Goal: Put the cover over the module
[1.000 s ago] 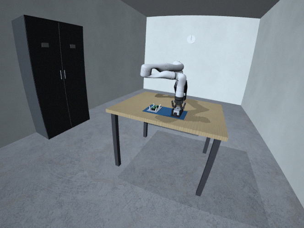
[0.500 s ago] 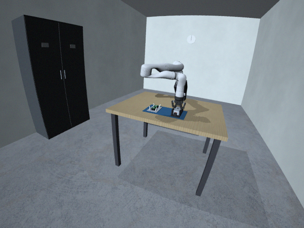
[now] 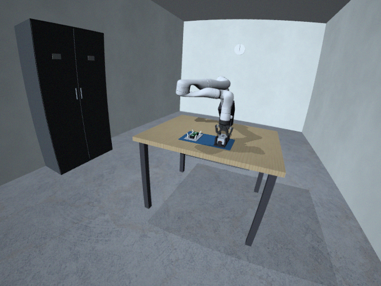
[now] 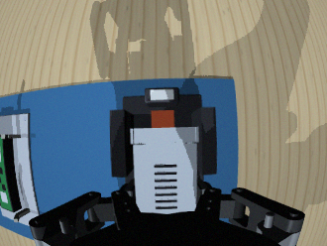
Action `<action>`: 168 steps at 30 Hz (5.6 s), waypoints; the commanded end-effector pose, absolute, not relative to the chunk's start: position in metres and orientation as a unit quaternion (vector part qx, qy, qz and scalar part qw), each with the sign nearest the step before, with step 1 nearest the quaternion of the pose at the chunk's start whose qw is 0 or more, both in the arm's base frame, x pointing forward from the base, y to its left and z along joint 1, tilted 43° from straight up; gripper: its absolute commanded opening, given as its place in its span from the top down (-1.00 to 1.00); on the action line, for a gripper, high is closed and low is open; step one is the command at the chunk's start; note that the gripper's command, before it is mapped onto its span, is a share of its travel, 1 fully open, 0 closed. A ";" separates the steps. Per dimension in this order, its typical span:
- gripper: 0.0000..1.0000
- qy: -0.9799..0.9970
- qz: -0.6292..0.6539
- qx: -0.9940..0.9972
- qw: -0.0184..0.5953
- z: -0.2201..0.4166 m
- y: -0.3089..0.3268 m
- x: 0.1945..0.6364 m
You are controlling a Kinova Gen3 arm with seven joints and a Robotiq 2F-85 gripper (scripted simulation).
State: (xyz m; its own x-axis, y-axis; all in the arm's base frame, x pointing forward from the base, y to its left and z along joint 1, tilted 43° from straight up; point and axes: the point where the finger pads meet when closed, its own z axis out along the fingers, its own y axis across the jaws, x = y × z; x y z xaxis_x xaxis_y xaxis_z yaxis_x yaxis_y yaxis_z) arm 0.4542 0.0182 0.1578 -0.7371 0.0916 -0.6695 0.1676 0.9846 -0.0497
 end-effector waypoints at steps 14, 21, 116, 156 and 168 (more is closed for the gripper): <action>1.00 0.930 -0.054 0.067 0.358 0.178 0.022 0.437; 1.00 0.930 -0.054 0.067 0.358 0.194 0.025 0.423; -1.00 0.930 -0.054 0.066 0.358 0.189 0.025 0.428; -1.00 0.929 -0.055 0.067 0.361 0.152 0.016 0.463; -1.00 0.929 -0.055 0.067 0.361 0.153 0.016 0.463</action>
State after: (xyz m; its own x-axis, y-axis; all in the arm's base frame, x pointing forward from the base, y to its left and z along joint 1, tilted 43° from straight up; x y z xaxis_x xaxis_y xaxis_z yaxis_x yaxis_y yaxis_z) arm 0.4628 0.0157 0.1523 -0.7318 0.0859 -0.6761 0.1653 0.9848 -0.0538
